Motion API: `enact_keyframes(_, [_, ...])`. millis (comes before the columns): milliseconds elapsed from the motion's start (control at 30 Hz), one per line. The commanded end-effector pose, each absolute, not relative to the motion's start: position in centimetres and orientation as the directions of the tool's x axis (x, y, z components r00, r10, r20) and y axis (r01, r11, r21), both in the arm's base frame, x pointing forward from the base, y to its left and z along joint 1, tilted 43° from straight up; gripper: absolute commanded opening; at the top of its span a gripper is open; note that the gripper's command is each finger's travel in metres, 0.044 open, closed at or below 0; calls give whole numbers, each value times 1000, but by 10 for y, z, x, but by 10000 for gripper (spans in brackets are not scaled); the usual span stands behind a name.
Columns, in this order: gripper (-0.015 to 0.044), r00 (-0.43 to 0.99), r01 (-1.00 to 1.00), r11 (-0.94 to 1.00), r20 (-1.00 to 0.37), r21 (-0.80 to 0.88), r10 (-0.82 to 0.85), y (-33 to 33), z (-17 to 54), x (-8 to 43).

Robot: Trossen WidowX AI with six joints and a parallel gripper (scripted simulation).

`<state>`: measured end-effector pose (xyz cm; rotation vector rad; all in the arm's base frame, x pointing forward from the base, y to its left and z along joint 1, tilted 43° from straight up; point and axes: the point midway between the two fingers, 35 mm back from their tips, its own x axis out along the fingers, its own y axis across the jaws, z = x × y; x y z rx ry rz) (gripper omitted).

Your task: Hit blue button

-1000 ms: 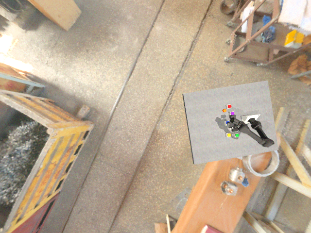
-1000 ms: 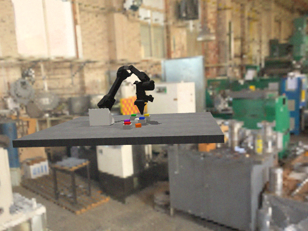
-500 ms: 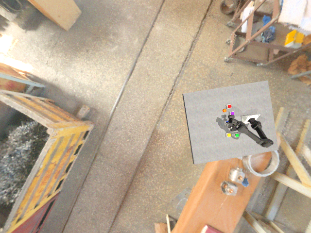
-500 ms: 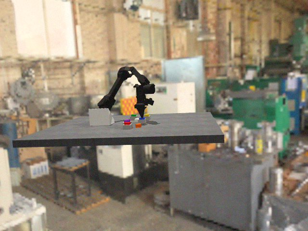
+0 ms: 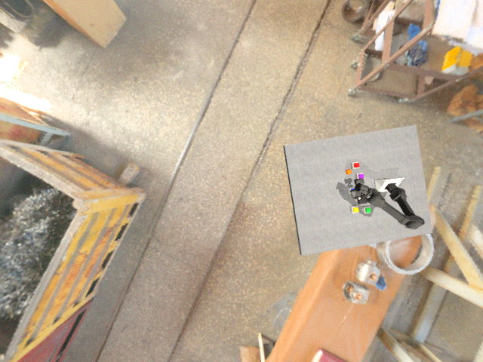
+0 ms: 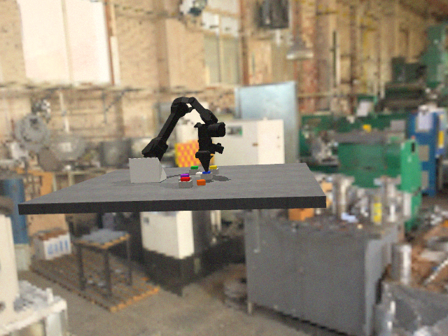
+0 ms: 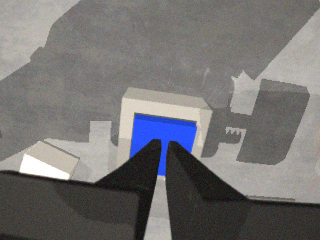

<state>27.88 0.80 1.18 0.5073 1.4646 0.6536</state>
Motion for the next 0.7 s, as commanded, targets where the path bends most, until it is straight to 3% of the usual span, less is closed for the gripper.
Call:
enact_keyframes(0, [20, -15, -86, 728, -732, 680, 681, 10, 11, 277])
enact_keyframes(300, [20, -16, -86, 729, -733, 679, 680, -13, 35, 277])
enact_keyframes(500, [178, -12, -89, 737, -741, 670, 672, 31, 112, 278])
enact_keyframes(667, [309, -15, -86, 730, -734, 678, 679, 77, 190, 249])
